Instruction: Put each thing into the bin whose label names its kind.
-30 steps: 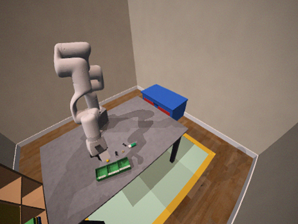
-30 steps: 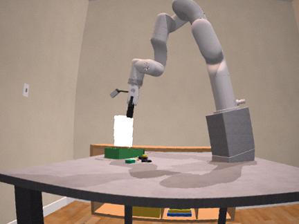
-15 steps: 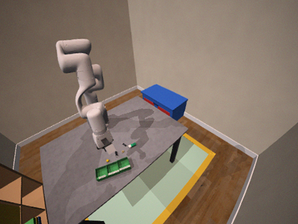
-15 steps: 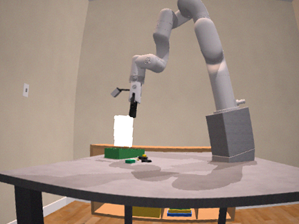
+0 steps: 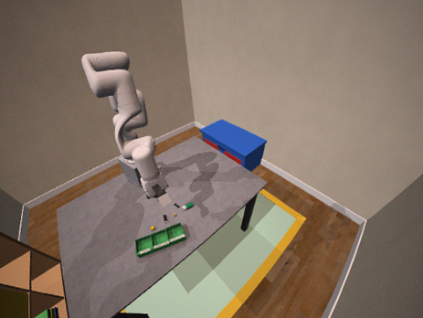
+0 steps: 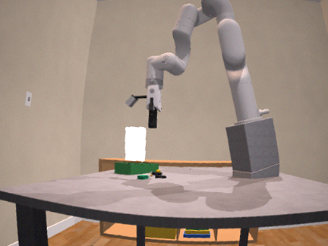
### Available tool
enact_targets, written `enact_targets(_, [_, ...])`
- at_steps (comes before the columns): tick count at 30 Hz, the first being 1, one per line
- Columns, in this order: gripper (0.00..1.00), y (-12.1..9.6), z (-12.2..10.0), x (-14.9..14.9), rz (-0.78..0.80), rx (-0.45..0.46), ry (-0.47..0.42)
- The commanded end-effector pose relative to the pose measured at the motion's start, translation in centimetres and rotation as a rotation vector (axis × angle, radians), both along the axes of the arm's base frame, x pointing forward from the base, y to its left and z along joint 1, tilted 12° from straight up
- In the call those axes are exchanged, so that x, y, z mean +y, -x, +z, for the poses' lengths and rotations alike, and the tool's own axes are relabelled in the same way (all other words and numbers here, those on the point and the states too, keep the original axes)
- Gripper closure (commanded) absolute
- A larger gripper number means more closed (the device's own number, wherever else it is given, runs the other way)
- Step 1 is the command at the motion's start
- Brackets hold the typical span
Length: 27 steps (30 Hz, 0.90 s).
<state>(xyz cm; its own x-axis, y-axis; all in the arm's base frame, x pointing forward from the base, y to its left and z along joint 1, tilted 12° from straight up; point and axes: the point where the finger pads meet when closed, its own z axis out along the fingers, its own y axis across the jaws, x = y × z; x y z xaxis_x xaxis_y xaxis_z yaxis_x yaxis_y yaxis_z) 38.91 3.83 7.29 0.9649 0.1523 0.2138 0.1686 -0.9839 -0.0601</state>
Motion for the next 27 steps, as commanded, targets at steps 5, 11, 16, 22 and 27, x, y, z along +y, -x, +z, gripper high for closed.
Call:
enact_targets(5, [0.93,1.9,0.2,1.7,-0.004,0.014,-0.016])
enact_targets(11, [0.93,1.9,0.2,1.7,-0.004,0.014,-0.016])
enact_targets(16, [0.93,1.5,-0.2,1.1,-0.053,0.019,-0.026])
enact_targets(22, [0.93,-0.2,-1.9,-1.3,-0.191,0.032,-0.053])
enact_targets(27, [0.93,-2.2,-3.9,-4.3,-0.274,0.041,-0.069])
